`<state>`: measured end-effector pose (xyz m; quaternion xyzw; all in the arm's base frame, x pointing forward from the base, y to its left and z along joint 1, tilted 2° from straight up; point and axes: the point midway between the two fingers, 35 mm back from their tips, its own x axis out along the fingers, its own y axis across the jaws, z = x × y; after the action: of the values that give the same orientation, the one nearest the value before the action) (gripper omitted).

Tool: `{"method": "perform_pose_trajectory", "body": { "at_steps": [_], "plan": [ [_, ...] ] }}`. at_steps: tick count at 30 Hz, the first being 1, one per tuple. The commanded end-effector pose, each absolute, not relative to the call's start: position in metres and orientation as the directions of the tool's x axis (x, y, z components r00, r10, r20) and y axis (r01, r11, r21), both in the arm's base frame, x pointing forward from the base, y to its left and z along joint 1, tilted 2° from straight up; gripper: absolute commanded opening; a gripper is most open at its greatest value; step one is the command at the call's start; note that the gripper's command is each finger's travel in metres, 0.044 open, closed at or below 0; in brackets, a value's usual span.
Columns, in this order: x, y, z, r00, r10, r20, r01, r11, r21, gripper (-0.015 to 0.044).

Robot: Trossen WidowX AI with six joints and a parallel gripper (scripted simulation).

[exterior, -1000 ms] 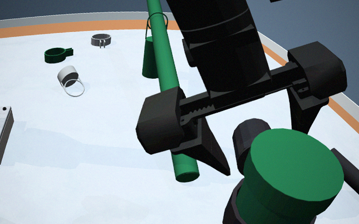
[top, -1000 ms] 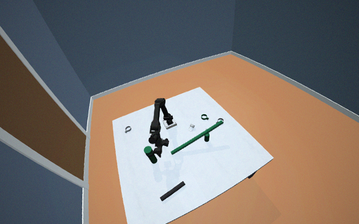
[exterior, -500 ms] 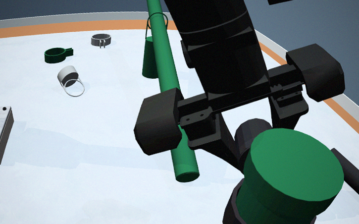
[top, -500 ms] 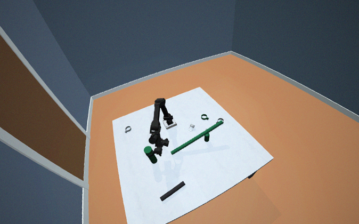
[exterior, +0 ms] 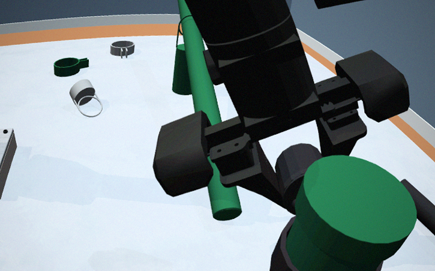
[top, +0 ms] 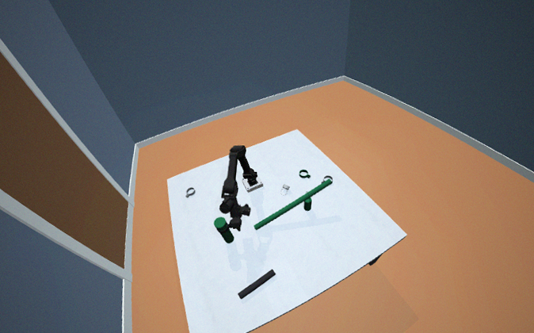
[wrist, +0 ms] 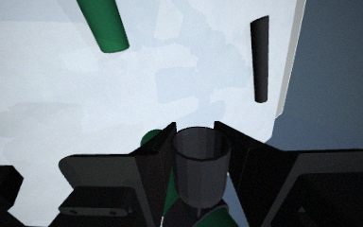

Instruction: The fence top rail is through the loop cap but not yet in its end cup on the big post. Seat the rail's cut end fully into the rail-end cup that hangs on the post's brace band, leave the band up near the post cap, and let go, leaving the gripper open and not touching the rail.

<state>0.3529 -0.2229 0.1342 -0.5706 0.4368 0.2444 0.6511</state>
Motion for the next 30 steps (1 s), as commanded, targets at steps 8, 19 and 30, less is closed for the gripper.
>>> {"method": "perform_pose_trajectory", "body": {
  "at_steps": [8,19,30],
  "plan": [
    [0.346,-0.221,0.134,0.507,-0.152,-0.849,-0.832,0.172,-0.527,0.0],
    [0.342,-0.22,0.134,0.511,-0.13,-0.85,-0.84,0.134,-0.526,0.0],
    [0.336,-0.22,0.134,0.515,-0.098,-0.851,-0.849,0.078,-0.523,0.0]
  ]
}}
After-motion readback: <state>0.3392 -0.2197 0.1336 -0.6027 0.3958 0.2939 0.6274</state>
